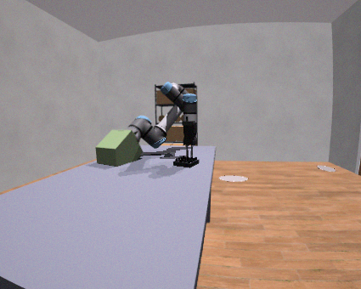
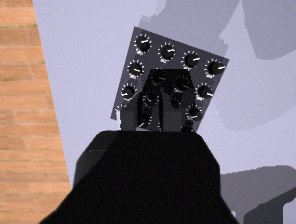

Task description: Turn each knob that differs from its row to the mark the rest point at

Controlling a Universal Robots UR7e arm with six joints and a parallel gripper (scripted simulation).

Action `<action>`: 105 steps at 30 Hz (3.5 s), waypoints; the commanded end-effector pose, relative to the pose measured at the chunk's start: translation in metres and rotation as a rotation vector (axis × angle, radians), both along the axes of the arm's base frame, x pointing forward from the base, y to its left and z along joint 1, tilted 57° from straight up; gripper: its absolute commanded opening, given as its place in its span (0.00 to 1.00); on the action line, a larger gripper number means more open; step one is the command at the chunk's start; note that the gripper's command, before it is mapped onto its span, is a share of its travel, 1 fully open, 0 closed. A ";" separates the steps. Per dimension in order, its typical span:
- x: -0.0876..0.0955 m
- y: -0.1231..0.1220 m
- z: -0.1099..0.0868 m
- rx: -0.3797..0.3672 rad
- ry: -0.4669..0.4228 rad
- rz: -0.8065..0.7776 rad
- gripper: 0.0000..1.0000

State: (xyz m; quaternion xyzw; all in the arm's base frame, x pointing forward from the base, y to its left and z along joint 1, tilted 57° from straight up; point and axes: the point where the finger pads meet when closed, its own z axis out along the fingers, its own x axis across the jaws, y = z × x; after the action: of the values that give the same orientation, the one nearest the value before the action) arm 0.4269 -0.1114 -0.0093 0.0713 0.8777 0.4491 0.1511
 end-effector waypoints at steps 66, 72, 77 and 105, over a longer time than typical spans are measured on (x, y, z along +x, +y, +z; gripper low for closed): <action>0.005 0.010 -0.007 -0.001 0.000 -0.001 0.30; 0.005 0.010 -0.007 -0.001 0.000 -0.001 0.30; 0.005 0.010 -0.007 -0.001 0.000 -0.001 0.30; 0.005 0.010 -0.007 -0.012 -0.027 0.018 0.30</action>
State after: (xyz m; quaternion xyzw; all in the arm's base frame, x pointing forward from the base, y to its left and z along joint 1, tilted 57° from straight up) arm 0.4313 -0.1010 -0.0167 0.0641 0.8783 0.4478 0.1547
